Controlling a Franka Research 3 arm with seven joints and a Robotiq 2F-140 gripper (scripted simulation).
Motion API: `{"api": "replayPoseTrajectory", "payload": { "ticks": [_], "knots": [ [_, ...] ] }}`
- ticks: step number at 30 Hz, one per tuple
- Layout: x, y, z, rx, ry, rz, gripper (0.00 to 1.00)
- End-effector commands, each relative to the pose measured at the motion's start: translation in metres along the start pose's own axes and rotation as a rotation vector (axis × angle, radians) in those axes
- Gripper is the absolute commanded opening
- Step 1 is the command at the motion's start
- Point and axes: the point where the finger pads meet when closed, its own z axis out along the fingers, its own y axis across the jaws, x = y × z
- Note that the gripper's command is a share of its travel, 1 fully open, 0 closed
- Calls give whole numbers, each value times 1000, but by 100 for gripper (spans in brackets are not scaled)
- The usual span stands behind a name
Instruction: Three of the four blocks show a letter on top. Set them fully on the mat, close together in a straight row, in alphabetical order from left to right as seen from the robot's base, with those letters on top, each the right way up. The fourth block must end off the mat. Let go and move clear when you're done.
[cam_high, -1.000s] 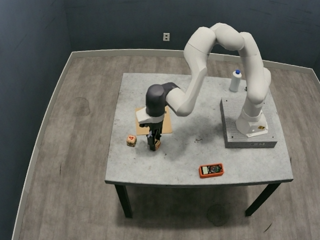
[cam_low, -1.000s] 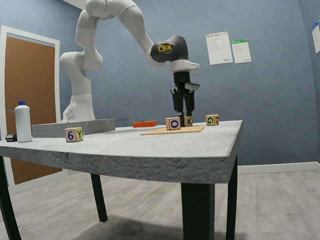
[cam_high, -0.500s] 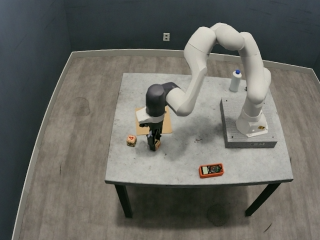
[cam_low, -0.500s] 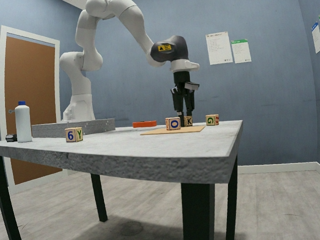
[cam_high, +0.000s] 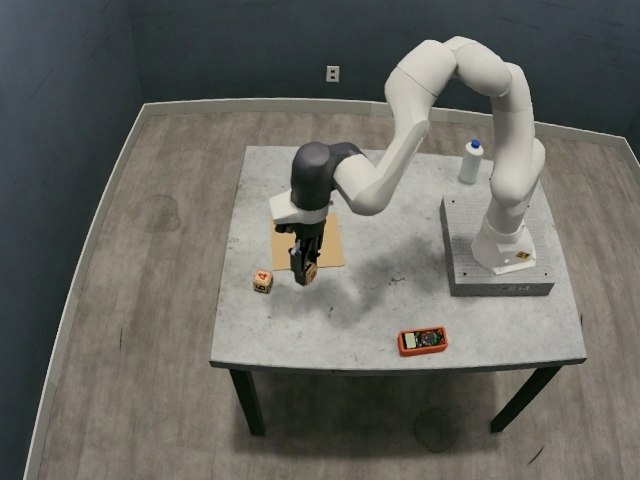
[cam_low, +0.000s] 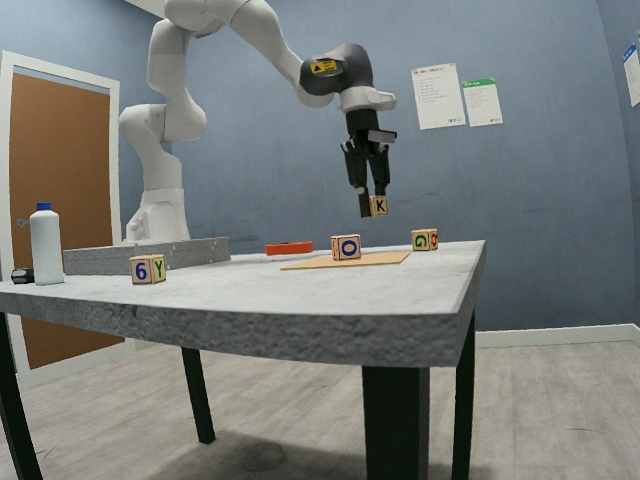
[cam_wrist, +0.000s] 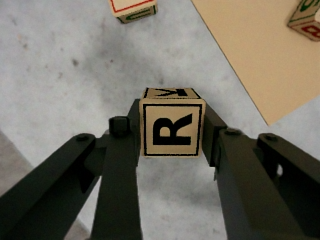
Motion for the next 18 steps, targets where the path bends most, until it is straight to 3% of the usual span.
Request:
{"api": "replayPoseTrajectory", "payload": {
  "ticks": [1,16,18],
  "knots": [
    [-6,8,-11,-14,-28,-36,33],
    [-3,10,-17,-14,-28,-2,33],
    [7,19,-17,-17,-28,136,33]
  ]
}}
